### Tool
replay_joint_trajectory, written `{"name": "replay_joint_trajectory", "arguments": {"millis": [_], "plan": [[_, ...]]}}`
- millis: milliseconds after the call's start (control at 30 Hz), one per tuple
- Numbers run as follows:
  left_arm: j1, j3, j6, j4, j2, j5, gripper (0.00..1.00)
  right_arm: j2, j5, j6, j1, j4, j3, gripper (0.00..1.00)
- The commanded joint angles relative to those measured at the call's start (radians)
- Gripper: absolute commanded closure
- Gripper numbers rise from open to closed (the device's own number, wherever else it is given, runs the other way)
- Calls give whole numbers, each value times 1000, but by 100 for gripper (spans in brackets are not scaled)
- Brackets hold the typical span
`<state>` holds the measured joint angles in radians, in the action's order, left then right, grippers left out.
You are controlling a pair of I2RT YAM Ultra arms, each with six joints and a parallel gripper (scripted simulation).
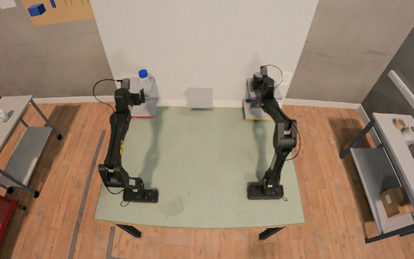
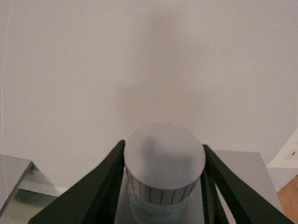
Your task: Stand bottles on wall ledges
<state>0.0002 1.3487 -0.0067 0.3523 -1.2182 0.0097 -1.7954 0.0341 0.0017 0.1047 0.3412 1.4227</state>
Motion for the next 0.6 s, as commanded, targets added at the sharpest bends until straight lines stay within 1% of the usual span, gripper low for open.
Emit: {"name": "replay_joint_trajectory", "arguments": {"millis": [0, 167, 233, 367, 467, 500, 567], "plan": [[2, 23, -2, 7, 2, 2, 0, 14, 1, -2, -2, 7, 38, 42], [2, 23, -2, 7, 2, 2, 0, 14, 0, -2, -2, 7, 38, 49], [2, 23, -2, 7, 2, 2, 0, 14, 0, -2, -2, 7, 38, 49], [2, 23, -2, 7, 2, 2, 0, 12, 0, -2, -2, 6, 29, 94], [2, 23, -2, 7, 2, 2, 0, 25, 1, -2, -2, -17, 48, 60], [2, 23, -2, 7, 2, 2, 0, 27, 1, -2, -2, -30, 60, 50], [2, 23, -2, 7, 2, 2, 0, 32, 2, -2, -2, -59, 85, 50]]}}
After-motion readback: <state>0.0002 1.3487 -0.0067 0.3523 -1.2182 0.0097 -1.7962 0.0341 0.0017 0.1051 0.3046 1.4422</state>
